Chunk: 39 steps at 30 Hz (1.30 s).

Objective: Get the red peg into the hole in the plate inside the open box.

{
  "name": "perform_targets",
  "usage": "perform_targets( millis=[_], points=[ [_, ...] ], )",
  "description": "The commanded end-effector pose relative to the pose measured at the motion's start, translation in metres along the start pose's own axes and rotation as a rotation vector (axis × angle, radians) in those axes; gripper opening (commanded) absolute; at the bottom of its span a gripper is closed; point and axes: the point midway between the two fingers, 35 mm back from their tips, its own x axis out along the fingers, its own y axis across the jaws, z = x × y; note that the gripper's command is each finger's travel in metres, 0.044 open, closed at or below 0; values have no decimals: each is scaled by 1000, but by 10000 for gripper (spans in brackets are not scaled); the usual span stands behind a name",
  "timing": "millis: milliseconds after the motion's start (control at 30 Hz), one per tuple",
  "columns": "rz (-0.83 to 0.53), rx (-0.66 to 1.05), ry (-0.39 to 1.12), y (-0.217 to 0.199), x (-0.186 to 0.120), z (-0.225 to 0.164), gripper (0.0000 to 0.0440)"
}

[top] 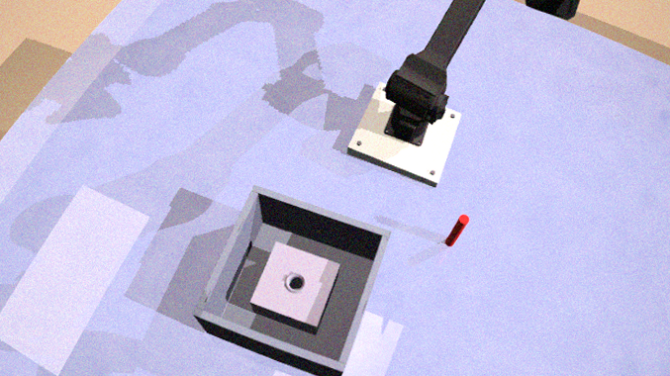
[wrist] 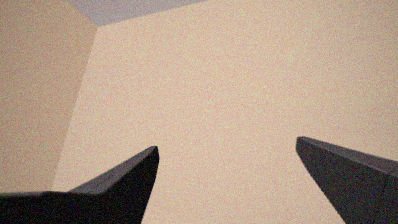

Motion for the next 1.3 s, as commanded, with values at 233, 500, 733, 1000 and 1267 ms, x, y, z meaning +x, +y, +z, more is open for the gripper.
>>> perform_targets(
  millis=[233,500,733,1000,1267],
  points=[
    [-99,237,243,-15,11,-73,440],
    [-179,399,451,-15,8,-128,440],
    [-251,525,644,-7,-3,-173,440],
    [-341,648,873,10,-23,-216,440],
    [-443,748,1108,33,-52,-249,440]
  ],
)
